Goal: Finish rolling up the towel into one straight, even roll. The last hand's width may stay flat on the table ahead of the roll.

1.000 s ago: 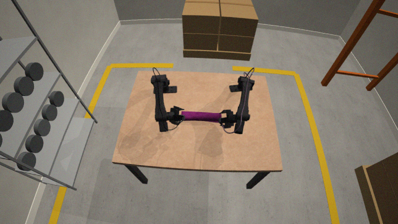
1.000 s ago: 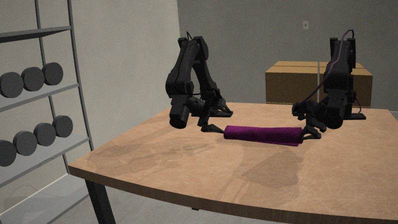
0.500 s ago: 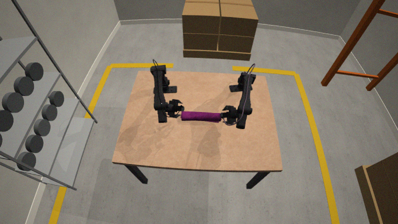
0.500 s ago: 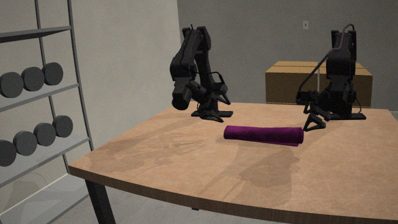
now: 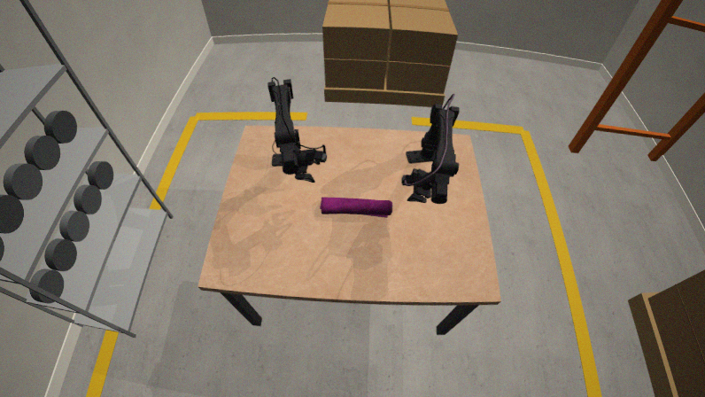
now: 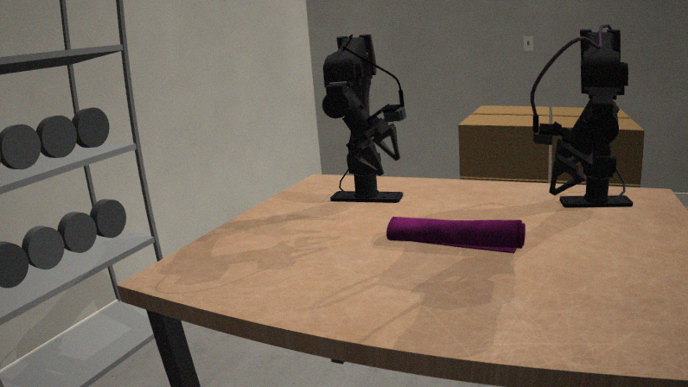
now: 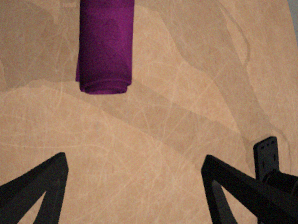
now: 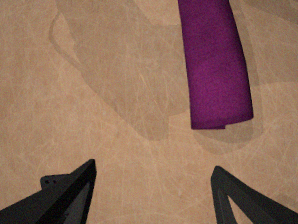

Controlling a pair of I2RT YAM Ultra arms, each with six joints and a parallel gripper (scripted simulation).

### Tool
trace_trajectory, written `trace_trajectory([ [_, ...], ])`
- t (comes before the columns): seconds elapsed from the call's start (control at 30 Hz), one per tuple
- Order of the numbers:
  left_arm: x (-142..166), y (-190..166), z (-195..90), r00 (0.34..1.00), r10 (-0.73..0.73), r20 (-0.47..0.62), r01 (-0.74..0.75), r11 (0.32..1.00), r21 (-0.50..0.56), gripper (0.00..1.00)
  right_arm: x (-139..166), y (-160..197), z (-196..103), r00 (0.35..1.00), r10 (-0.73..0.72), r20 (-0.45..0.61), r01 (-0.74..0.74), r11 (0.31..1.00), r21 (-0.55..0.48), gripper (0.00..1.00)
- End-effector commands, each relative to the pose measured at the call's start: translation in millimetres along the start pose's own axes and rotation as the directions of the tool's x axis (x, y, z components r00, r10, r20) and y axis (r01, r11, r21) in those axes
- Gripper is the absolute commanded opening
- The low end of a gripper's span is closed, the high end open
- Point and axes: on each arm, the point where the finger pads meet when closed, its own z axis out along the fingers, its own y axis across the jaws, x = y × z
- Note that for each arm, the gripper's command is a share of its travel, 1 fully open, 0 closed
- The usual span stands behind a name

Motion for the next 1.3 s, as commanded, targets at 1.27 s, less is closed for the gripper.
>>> trace_trajectory([
  [1.27,35,-70,-93,0.893,0.37,-0.254,-0.449,0.738,-0.503,0.85,28,104,-72,0.962,-0.168,-0.216,0.268,0.747,0.609,0.85],
])
